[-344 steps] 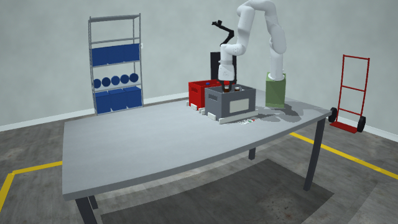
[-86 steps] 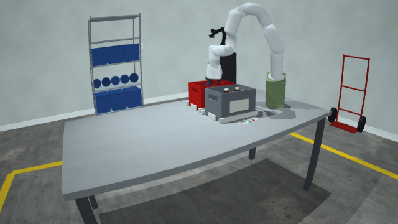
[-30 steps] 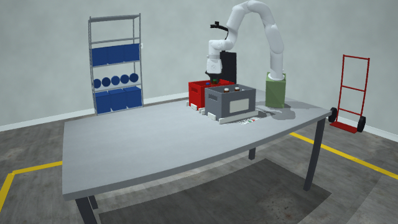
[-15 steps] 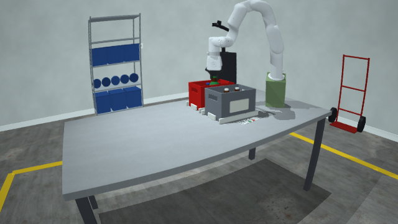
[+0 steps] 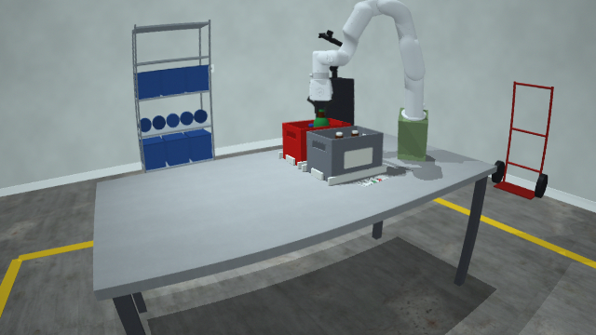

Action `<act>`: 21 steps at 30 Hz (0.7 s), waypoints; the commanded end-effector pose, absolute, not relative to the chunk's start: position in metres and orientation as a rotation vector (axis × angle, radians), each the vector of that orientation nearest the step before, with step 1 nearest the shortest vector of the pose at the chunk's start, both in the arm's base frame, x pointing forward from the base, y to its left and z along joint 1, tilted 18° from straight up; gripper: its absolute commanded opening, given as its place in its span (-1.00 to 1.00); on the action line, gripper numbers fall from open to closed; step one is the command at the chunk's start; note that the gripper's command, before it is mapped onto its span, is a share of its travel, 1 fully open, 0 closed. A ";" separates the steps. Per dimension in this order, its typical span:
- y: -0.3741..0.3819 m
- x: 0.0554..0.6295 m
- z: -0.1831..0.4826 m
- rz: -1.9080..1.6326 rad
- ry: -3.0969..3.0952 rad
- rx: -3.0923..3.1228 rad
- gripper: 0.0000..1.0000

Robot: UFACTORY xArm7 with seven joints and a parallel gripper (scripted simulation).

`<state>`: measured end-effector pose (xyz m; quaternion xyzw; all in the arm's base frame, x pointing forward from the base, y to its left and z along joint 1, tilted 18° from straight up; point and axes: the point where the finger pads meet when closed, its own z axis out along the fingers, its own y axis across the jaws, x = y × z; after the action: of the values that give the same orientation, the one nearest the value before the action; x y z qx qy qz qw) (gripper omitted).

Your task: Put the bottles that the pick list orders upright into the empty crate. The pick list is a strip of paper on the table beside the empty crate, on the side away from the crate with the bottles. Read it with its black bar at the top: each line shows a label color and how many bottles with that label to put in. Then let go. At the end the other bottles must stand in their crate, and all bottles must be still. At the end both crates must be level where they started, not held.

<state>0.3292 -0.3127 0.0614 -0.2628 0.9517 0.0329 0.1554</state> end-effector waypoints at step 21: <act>-0.320 0.319 0.099 0.088 2.725 -0.751 -1.00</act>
<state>0.3204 -0.3173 0.0915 -0.2628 0.9517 0.0328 0.1554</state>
